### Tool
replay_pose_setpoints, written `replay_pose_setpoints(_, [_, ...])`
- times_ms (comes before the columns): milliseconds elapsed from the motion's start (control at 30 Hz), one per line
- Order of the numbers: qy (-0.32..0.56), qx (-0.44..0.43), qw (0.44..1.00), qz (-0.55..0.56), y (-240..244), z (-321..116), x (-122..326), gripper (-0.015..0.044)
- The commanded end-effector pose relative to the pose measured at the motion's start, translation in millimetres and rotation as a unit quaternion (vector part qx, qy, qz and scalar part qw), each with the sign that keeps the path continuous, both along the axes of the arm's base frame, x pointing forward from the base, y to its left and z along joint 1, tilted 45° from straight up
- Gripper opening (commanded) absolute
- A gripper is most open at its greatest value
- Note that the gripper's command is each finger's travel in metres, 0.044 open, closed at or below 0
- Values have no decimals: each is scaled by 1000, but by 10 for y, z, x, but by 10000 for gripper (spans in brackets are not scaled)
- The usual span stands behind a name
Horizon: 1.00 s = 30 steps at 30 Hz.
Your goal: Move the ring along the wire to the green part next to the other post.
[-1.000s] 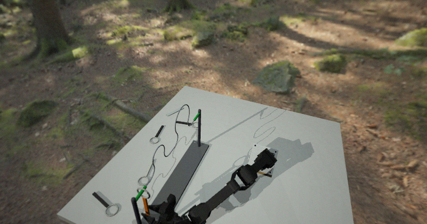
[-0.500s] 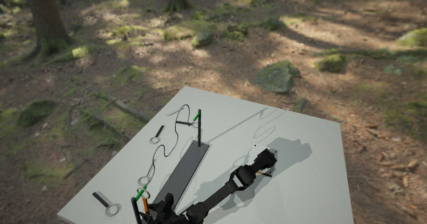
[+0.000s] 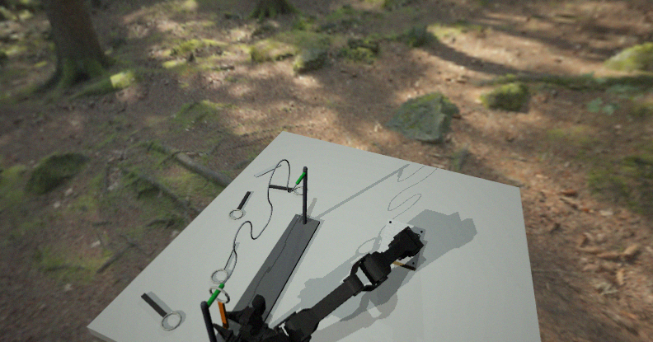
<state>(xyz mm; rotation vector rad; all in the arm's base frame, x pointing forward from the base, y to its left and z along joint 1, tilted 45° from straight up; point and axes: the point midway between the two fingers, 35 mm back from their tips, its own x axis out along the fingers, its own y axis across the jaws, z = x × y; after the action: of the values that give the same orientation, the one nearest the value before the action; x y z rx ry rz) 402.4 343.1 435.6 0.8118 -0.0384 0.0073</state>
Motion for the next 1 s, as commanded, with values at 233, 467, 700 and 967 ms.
replay_pose_setpoints(233, [1, -1, 1000, 3, 15, -17, 6, 160])
replay_pose_setpoints(467, [0, 0, 1000, 0, 1, -2, 1, 55])
replay_pose_setpoints(700, [0, 0, 1000, 0, 1, -2, 1, -129])
replay_pose_setpoints(967, [0, 0, 1000, 0, 1, -2, 1, -150])
